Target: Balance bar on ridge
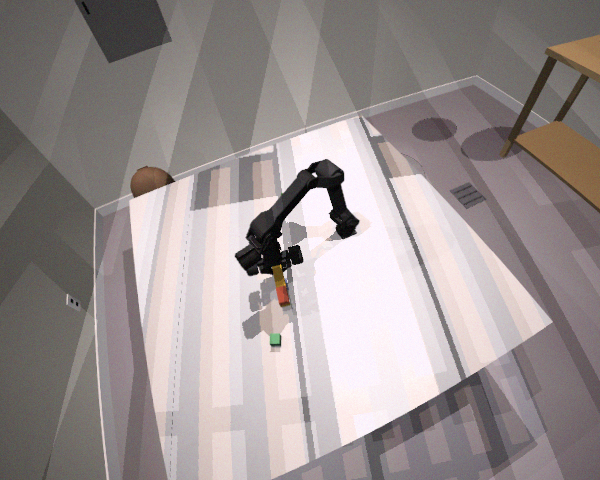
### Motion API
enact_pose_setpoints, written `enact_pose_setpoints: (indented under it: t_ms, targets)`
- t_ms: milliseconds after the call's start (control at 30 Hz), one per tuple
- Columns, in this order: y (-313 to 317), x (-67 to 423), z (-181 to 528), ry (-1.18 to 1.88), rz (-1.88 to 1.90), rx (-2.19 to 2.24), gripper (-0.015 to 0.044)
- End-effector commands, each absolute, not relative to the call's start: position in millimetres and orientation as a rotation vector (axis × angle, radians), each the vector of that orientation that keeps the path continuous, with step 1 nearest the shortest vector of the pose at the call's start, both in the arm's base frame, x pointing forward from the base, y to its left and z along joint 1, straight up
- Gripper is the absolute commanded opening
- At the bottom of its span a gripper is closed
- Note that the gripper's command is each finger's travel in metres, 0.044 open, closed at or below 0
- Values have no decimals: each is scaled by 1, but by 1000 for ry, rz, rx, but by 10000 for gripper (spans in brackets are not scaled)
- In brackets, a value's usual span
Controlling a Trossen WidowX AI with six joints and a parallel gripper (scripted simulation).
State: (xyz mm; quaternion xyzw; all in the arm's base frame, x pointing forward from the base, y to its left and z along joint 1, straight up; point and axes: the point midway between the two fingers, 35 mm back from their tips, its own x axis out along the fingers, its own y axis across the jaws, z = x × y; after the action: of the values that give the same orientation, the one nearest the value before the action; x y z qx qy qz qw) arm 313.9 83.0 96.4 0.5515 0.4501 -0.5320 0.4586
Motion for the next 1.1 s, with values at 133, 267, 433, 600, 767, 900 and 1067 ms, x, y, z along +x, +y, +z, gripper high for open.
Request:
enact_pose_setpoints:
  t_ms: [133,267,433,600,767,900,1067]
  targets:
    - [83,314,96,1109,-1310,1358,0]
    - [83,314,96,1109,-1310,1358,0]
    - [83,314,96,1109,-1310,1358,0]
    - [83,314,96,1109,-1310,1358,131]
    - [83,314,96,1109,-1310,1358,167]
    - [83,314,96,1109,-1310,1358,167]
    - [83,314,96,1109,-1310,1358,167]
